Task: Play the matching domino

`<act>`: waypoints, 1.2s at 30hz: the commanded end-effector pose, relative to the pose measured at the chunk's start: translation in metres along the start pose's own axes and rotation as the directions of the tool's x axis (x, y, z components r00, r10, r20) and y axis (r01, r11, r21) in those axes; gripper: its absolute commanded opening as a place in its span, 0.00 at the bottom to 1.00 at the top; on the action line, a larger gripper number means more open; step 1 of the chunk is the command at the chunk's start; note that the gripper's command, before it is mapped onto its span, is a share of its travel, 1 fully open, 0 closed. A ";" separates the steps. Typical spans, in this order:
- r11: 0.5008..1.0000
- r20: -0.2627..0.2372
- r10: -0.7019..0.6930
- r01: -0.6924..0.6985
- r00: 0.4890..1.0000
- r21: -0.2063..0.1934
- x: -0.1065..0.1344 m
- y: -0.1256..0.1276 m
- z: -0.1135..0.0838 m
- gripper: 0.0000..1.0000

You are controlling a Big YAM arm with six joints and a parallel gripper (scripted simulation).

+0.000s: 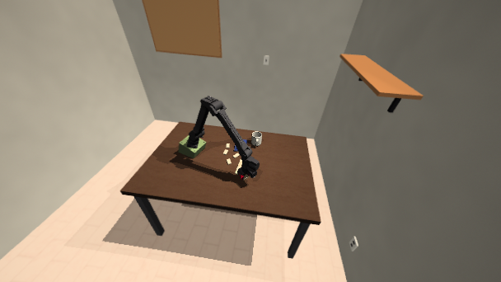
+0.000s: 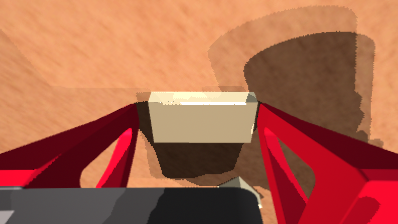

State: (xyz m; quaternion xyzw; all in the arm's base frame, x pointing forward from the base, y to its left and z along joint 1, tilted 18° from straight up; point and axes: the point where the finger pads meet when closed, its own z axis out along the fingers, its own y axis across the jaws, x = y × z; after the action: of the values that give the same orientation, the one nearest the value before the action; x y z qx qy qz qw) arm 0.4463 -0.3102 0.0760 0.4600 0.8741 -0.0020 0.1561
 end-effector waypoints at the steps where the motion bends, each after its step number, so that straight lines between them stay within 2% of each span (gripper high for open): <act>1: 1.000 -0.002 -0.002 0.002 1.000 -0.013 0.006 0.003 -0.011 0.72; 3: 1.000 0.007 0.000 0.000 1.000 -0.004 -0.002 0.001 -0.005 0.72; 19: 1.000 -0.002 0.000 0.000 1.000 -0.012 0.006 0.001 -0.012 0.72; 20: 1.000 0.006 0.000 0.000 1.000 -0.006 -0.001 0.001 -0.005 0.72; 36: 1.000 0.000 0.003 -0.003 1.000 -0.009 0.005 -0.001 -0.012 0.72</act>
State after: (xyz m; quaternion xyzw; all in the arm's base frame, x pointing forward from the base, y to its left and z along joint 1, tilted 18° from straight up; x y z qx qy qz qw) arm 0.4458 -0.3091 0.0758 0.4597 0.8743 -0.0006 0.1557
